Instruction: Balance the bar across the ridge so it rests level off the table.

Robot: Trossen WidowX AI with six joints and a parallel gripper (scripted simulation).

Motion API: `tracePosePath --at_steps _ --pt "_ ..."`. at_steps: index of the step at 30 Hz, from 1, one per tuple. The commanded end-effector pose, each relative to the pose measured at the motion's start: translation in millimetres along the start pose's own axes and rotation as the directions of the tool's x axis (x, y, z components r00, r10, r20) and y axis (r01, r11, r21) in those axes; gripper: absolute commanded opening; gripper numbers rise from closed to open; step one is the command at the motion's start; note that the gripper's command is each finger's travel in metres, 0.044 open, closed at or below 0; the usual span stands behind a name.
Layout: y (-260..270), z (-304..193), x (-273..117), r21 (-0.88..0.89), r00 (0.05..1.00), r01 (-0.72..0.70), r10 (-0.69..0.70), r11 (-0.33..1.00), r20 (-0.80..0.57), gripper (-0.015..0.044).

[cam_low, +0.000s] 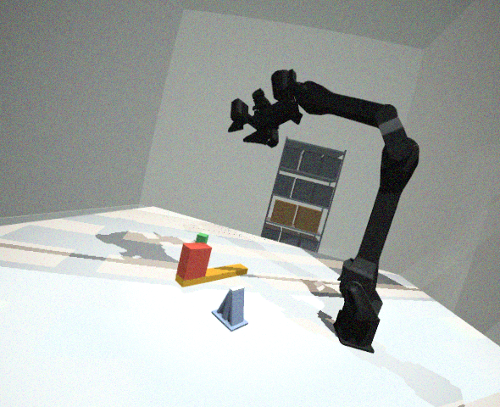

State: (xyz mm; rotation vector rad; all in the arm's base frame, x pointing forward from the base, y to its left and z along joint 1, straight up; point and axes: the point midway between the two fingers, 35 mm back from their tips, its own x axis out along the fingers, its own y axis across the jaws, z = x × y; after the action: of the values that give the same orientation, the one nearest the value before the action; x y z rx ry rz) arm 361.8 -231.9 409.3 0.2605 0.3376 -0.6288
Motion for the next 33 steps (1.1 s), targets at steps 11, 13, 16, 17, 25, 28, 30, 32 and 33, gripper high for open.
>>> tracePosePath --at_steps 11,13,16,17,25,28,30,32,33 --pt "24 -72 22 0.345 0.959 0.077 0.025 0.935 -0.282 0.0315" --pt "27 -82 23 0.387 0.947 0.105 0.026 0.916 -0.319 0.0315" --pt "31 -96 24 0.442 0.927 0.153 0.026 0.884 -0.374 0.0315" --pt "32 -101 24 0.459 0.920 0.171 0.026 0.872 -0.392 0.0315" --pt "42 -139 22 0.560 0.849 0.333 0.018 0.758 -0.529 0.0315" --pt "46 -152 20 0.582 0.817 0.400 0.012 0.708 -0.577 0.0315" --pt "48 -161 19 0.591 0.794 0.446 0.007 0.672 -0.608 0.0315" --pt "50 -170 17 0.596 0.771 0.492 0.001 0.635 -0.637 0.0315" --pt "51 -174 16 0.597 0.758 0.514 -0.002 0.616 -0.652 0.0315"
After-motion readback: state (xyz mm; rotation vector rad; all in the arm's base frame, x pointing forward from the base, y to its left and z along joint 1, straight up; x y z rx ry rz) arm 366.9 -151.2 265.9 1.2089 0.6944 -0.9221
